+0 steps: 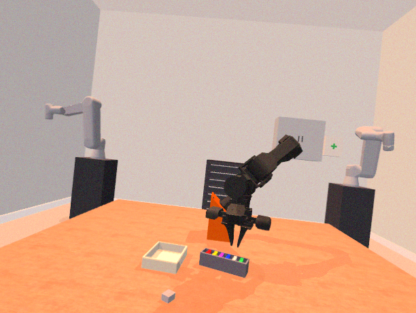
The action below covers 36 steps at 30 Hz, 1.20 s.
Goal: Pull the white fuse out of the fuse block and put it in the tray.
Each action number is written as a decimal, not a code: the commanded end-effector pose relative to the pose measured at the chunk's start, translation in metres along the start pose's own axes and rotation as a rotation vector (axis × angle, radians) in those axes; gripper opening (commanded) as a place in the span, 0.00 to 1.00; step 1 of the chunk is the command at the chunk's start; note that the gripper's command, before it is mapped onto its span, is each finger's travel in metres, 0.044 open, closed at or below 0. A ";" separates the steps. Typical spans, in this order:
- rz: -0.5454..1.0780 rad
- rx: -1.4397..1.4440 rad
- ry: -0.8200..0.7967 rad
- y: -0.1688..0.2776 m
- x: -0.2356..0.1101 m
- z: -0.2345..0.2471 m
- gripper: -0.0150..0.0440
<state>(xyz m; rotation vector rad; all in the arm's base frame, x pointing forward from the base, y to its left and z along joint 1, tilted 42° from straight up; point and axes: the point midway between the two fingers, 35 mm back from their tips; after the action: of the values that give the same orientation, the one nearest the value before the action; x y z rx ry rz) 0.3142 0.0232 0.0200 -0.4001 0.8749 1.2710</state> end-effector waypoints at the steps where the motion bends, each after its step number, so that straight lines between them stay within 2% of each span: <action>1: 0.011 0.030 -0.011 0.000 0.000 0.002 0.38; 36: 0.011 0.030 -0.012 0.002 0.031 0.002 0.38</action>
<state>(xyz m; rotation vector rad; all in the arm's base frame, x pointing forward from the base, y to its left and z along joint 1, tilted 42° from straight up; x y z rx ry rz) 0.3161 0.0421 0.0008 -0.3741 0.8837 1.2636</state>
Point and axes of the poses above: the point midway between the two fingers, 35 mm back from their tips, its own x axis out along the fingers, its own z axis across the jaws, y = z × x, and after that the axes turned 4 degrees about x, right-handed
